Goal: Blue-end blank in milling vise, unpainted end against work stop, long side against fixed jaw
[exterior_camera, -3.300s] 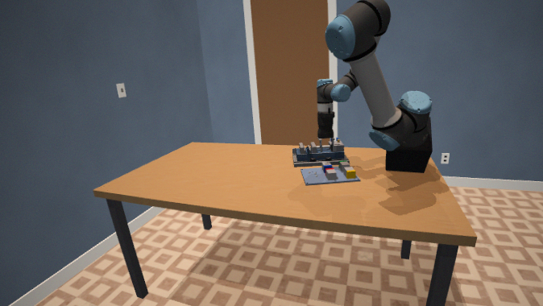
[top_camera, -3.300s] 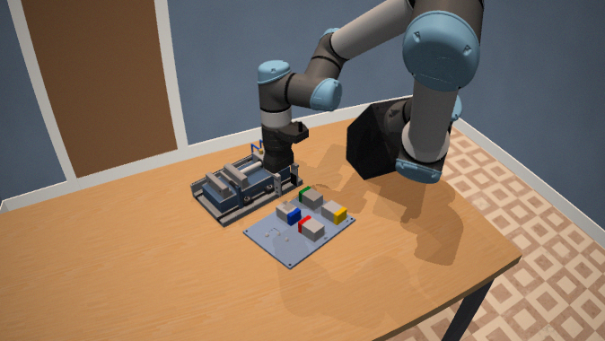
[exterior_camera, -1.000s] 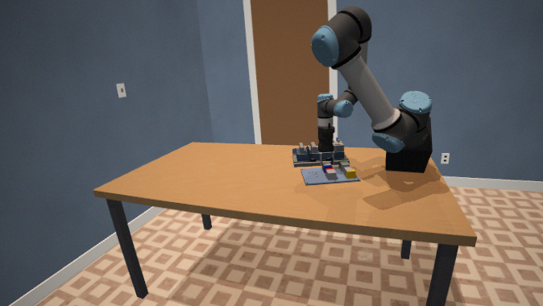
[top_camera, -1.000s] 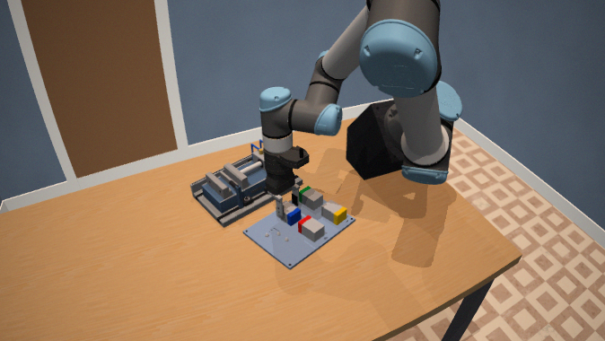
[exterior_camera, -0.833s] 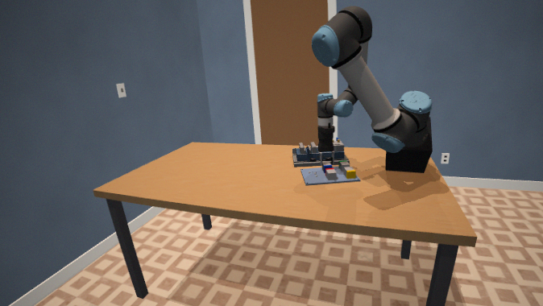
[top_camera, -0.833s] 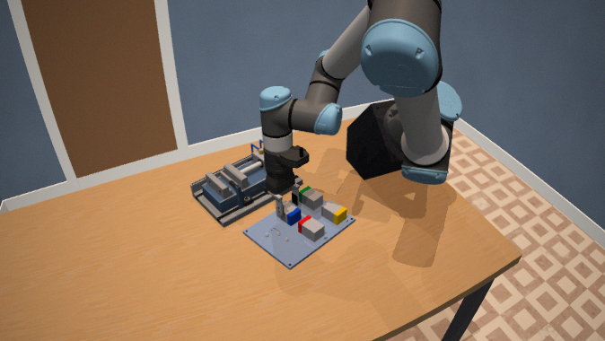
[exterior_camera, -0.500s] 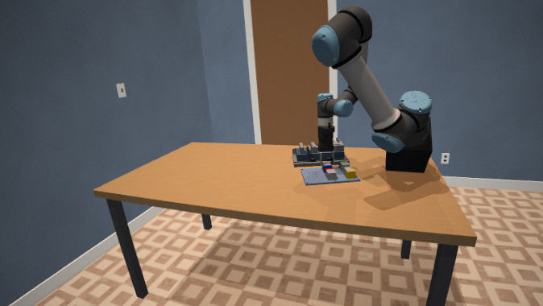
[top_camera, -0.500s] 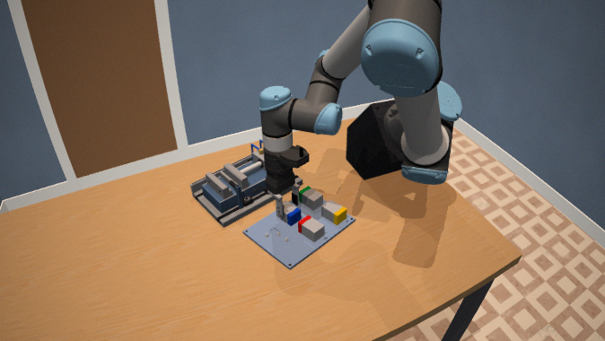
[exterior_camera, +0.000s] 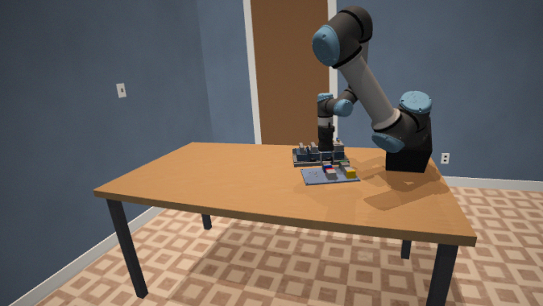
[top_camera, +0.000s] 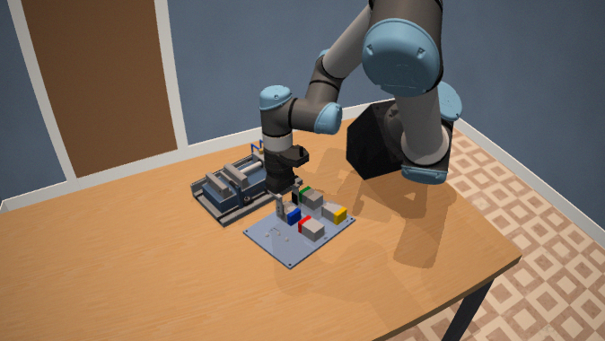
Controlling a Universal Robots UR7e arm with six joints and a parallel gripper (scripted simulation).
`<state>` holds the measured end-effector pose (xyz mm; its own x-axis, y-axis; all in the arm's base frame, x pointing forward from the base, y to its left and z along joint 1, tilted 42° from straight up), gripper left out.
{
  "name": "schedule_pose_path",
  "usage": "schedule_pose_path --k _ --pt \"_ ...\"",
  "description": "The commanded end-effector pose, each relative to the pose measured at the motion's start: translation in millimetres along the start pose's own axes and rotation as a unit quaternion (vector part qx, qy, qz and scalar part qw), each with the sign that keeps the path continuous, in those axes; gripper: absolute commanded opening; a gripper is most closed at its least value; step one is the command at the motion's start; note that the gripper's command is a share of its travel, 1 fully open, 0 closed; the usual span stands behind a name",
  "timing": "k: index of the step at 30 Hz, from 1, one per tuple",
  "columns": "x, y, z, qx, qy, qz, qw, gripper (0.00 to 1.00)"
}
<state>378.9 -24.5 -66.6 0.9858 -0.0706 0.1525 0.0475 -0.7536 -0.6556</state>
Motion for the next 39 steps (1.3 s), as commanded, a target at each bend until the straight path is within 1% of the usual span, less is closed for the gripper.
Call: schedule_pose_path --k 1,5,17,22,34,39 --pt "0 0 0.6 0.0 0.0 0.0 1.0 1.0" --pt "0 0 4.6 0.0 0.0 0.0 1.0 1.0" --pt "0 0 4.6 0.0 0.0 0.0 1.0 1.0" --pt "0 0 9.6 0.0 0.0 0.0 1.0 1.0" --pt "0 0 9.6 0.0 0.0 0.0 1.0 1.0" --pt "0 0 17.1 0.0 0.0 0.0 1.0 1.0"
Point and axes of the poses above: the point where the finger pads meet when closed, its own z axis out along the fingers, its own x axis across the jaws, y = z × x, the point moved 6 cm from there along -z, back along the fingers, and after that the axes turned 10 degrees about z, right-handed, at the moved point
